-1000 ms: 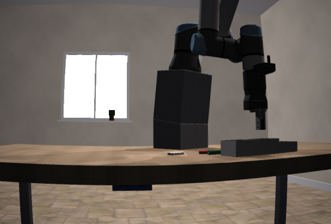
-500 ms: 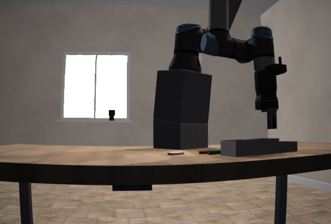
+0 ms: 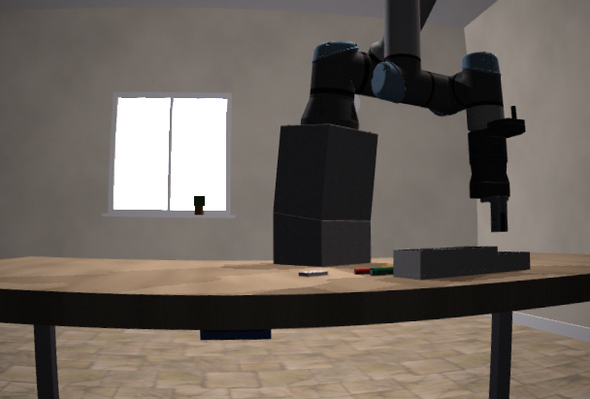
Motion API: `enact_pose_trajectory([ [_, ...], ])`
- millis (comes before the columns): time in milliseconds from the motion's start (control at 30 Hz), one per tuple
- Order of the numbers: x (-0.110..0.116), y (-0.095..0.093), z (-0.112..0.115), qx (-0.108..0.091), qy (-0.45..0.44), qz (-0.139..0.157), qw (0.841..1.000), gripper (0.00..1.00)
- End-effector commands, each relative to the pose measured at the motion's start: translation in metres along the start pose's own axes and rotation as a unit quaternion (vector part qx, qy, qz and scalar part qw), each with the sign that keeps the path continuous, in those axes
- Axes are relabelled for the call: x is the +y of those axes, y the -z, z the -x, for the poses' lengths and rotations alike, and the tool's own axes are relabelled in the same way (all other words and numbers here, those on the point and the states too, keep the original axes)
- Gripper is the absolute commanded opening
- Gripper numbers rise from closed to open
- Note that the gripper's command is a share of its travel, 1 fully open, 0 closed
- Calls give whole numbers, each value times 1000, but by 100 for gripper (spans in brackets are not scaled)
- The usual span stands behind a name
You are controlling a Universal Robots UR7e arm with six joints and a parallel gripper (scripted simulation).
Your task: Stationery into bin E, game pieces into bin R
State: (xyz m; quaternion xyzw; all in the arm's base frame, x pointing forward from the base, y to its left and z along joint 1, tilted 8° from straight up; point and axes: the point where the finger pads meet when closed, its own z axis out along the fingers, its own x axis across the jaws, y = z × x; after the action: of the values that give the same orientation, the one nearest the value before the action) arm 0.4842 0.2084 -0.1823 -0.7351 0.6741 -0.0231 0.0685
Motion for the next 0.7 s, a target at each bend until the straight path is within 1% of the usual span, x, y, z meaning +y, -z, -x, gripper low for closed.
enact_pose_trajectory([
  [0, 0, -11, 0, 0, 0, 0, 1000, 31],
  [300, 0, -35, 0, 0, 0, 0, 1000, 31],
  [367, 0, -35, 0, 0, 0, 0, 1000, 31],
  [600, 0, -53, 0, 0, 0, 0, 1000, 31],
  [667, 0, -54, 0, 0, 0, 0, 1000, 31],
])
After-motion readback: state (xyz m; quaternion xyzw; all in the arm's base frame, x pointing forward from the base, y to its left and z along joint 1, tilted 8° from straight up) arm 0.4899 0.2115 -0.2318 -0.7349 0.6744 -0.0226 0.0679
